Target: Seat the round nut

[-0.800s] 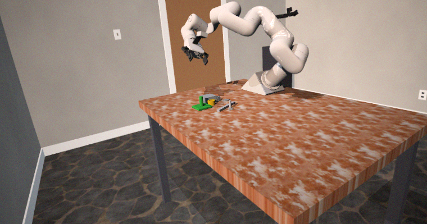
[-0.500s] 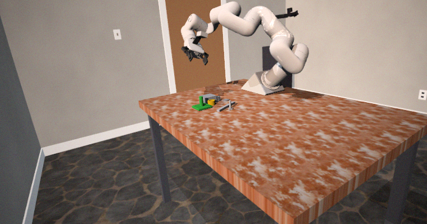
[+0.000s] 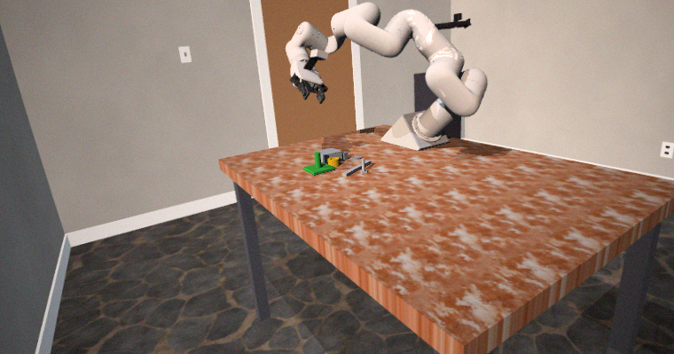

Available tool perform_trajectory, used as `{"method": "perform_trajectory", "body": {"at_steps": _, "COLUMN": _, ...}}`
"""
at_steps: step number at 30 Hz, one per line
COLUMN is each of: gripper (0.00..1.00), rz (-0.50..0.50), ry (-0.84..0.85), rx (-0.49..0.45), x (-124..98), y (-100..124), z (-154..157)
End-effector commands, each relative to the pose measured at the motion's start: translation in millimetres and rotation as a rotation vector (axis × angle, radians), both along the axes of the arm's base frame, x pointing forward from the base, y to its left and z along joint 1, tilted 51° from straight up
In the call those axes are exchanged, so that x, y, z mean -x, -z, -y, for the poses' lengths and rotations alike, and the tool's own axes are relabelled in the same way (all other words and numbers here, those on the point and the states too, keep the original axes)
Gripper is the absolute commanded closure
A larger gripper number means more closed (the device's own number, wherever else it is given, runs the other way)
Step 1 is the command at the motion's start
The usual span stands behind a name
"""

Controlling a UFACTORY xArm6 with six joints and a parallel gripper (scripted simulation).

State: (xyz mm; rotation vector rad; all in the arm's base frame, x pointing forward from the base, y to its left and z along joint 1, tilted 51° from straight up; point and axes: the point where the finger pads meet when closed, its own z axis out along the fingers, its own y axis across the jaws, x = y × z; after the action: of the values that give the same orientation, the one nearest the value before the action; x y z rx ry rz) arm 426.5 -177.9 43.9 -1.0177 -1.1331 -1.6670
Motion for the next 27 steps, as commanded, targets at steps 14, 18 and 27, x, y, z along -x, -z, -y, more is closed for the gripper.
{"method": "perform_trajectory", "body": {"at_steps": 14, "gripper": 0.40, "rz": 0.073, "ry": 0.020, "rx": 0.040, "x": -3.7, "y": 0.2, "z": -3.8}}
{"method": "perform_trajectory", "body": {"at_steps": 18, "gripper": 0.40, "rz": 0.122, "ry": 0.032, "rx": 0.066, "x": -5.8, "y": 1.1, "z": -7.3}}
{"method": "perform_trajectory", "body": {"at_steps": 27, "gripper": 0.40, "rz": 0.246, "ry": 0.055, "rx": 0.131, "x": -10.5, "y": 3.5, "z": -16.1}}
